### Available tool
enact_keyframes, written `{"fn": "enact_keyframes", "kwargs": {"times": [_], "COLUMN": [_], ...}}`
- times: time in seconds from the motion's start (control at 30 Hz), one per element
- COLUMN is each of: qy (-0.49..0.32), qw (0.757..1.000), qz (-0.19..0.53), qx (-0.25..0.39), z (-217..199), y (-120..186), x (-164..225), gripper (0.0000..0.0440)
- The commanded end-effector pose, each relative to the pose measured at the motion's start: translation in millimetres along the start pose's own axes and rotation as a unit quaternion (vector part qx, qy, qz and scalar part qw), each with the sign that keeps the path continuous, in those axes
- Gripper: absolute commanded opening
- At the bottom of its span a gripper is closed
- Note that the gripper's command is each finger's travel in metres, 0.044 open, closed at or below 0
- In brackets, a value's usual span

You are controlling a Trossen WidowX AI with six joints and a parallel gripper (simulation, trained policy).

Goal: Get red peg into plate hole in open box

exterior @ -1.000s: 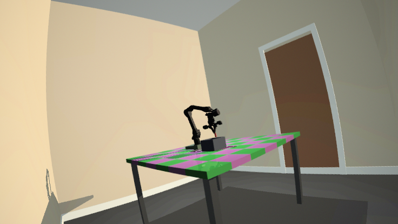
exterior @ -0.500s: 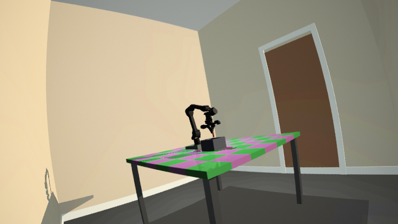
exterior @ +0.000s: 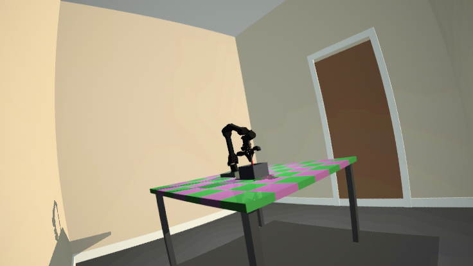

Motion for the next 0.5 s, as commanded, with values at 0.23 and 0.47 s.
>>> {"fn": "enact_keyframes", "kwargs": {"times": [0.23, 0.47], "qy": [0.003, 0.032], "qw": [0.999, 0.998], "qz": [0.030, 0.041], "qx": [0.016, 0.039], "z": [3, 5], "y": [-39, -57], "x": [-8, -13], "gripper": [0.0053, 0.0127]}}
Point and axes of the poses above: the point midway between the two fingers, 35 mm back from their tips, its own y axis back along the fingers, its own z axis across the jaws, x = y × z, the point moved 4 cm from there along y, back along the fingers, and after that the axes turned 1 degree about -y, right-handed, at the moved point
